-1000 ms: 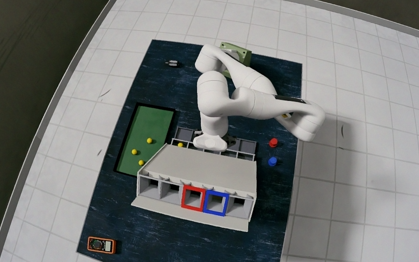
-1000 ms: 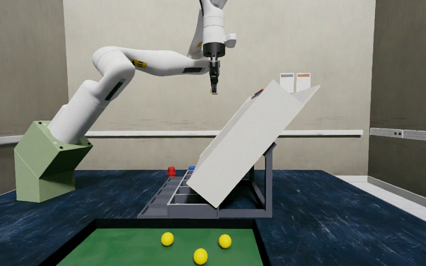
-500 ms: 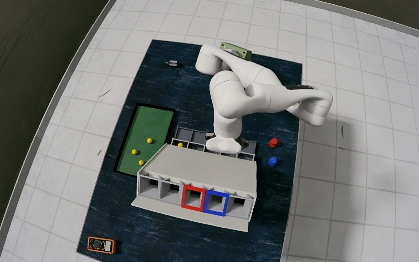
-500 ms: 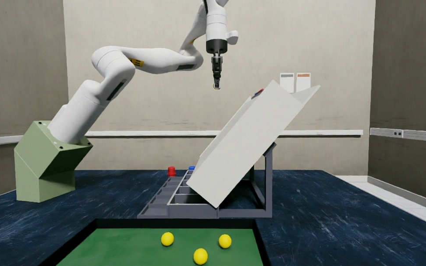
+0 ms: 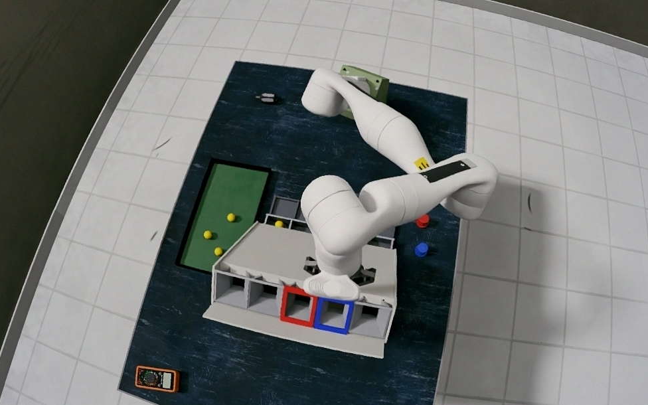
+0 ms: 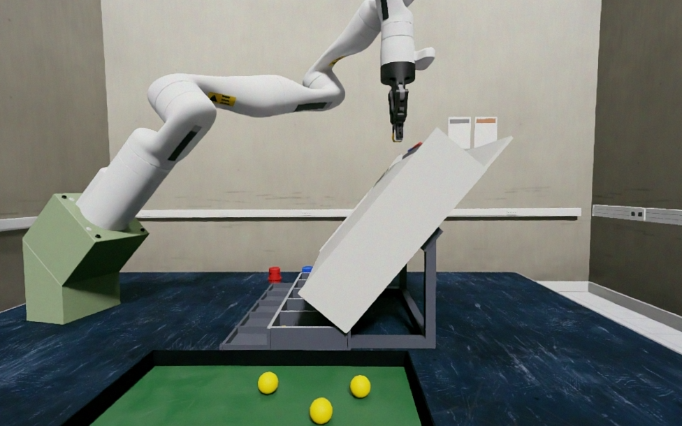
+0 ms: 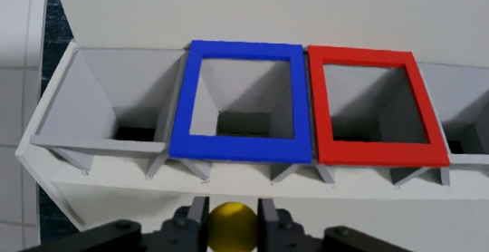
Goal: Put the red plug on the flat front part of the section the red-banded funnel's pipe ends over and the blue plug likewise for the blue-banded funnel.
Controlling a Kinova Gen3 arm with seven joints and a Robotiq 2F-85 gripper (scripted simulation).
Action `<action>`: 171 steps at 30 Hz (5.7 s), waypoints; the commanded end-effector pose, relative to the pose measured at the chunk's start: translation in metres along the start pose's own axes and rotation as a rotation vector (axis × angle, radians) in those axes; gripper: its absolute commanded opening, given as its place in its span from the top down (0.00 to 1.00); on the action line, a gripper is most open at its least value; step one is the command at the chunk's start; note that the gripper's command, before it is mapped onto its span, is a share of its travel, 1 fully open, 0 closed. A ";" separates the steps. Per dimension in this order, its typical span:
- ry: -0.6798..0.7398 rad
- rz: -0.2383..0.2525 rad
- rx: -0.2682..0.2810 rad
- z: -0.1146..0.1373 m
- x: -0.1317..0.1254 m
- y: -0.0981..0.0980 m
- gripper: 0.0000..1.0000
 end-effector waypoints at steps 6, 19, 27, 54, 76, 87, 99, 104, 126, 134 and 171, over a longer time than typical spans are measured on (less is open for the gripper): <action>0.001 -0.001 -0.001 0.055 0.015 0.002 1.00; 0.001 -0.001 -0.001 0.055 0.015 0.002 1.00; 0.000 -0.001 -0.001 0.054 0.016 0.032 1.00; 0.000 -0.001 -0.001 0.054 0.016 0.032 0.00; 0.000 -0.001 -0.001 0.054 0.016 0.032 0.00; 0.000 -0.001 -0.001 0.054 0.016 0.032 0.00; 0.000 -0.001 -0.001 0.054 0.016 0.032 0.00; 0.000 -0.001 -0.001 0.054 0.016 0.032 0.00; 0.000 -0.001 -0.001 0.054 0.016 0.032 0.00; 0.000 -0.001 -0.001 0.054 0.016 0.032 0.00; 0.000 -0.001 -0.001 -0.089 -0.025 -0.002 0.00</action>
Point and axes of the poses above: the point where the finger pads meet when closed, its own y axis out along the fingers, its own x axis across the jaws, z = x × y, the point moved 7 cm from there along -y, back along the fingers, and after that the axes turned 15 degrees about -y, right-handed, at the moved point
